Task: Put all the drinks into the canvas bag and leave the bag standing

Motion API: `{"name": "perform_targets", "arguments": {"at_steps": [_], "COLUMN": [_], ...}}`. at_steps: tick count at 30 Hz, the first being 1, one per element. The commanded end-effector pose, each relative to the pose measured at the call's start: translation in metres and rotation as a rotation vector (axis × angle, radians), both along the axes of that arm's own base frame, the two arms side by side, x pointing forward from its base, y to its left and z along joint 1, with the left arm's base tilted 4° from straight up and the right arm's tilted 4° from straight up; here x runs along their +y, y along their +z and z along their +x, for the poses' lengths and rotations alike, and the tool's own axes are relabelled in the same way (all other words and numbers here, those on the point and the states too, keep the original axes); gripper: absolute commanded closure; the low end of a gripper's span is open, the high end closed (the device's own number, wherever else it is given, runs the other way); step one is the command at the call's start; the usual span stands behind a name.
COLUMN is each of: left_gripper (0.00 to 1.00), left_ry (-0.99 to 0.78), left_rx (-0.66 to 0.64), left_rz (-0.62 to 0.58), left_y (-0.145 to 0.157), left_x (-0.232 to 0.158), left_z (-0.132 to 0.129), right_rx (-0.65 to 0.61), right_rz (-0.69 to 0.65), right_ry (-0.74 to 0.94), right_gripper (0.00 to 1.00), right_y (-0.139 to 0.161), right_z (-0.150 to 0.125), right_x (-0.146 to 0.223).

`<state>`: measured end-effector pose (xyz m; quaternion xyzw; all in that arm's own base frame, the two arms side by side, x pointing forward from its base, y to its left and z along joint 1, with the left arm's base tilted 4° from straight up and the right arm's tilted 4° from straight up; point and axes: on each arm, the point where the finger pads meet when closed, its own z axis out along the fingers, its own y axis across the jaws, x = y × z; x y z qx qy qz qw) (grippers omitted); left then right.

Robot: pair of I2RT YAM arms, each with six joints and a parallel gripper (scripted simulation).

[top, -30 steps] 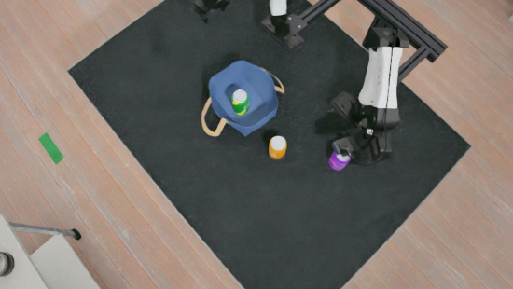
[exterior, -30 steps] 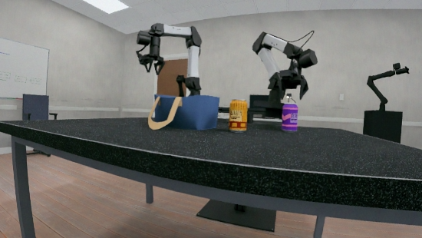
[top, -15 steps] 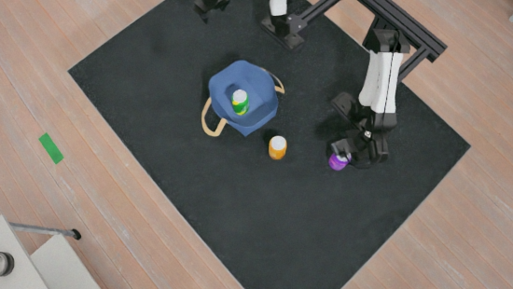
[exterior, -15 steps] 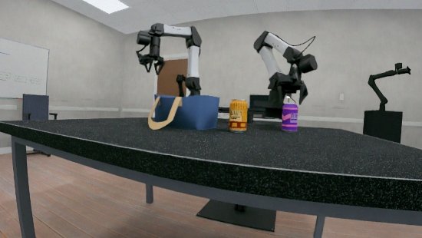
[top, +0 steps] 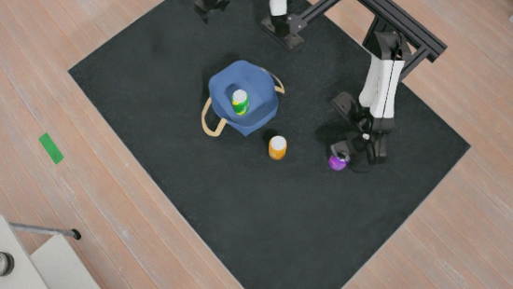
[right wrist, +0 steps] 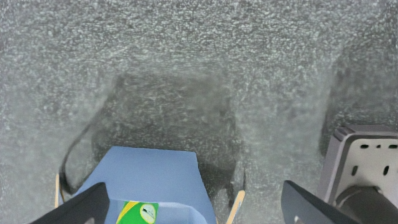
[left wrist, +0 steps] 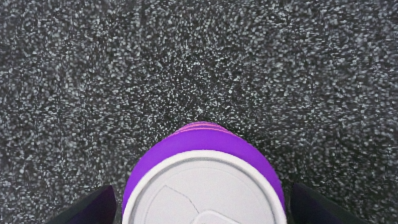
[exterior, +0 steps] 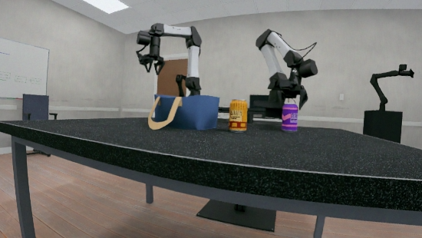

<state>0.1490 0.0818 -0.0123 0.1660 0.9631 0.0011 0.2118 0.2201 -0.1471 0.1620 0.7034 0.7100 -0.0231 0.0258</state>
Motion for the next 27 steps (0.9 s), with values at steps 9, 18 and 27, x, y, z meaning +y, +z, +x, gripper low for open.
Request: {"name": "perform_targets", "arguments": {"at_steps": [9,18,27], "left_gripper": [0.16,0.16,0.26], "left_ry": [-0.014,-0.006,-0.007], "left_rx": [-0.027,-0.009,-0.022], "left_rz": [0.011,-0.014,0.002], "left_y": [-0.019,-0.026,-0.022], "left_x": [0.004,-0.001,0.003], "left_z": [0.006,0.003,0.007], "right_rx": [-0.016,-0.016,-0.016], "right_rz": [-0.023,-0.023,-0.023], "right_ry": [0.001,0.001,0.001], "right_gripper": [0.14,0.14,0.14], "right_y": [0.003,0.003,0.003], "right_z": [0.004,0.004,0.004], "right_x": [-0.001,-0.001,-0.001]}}
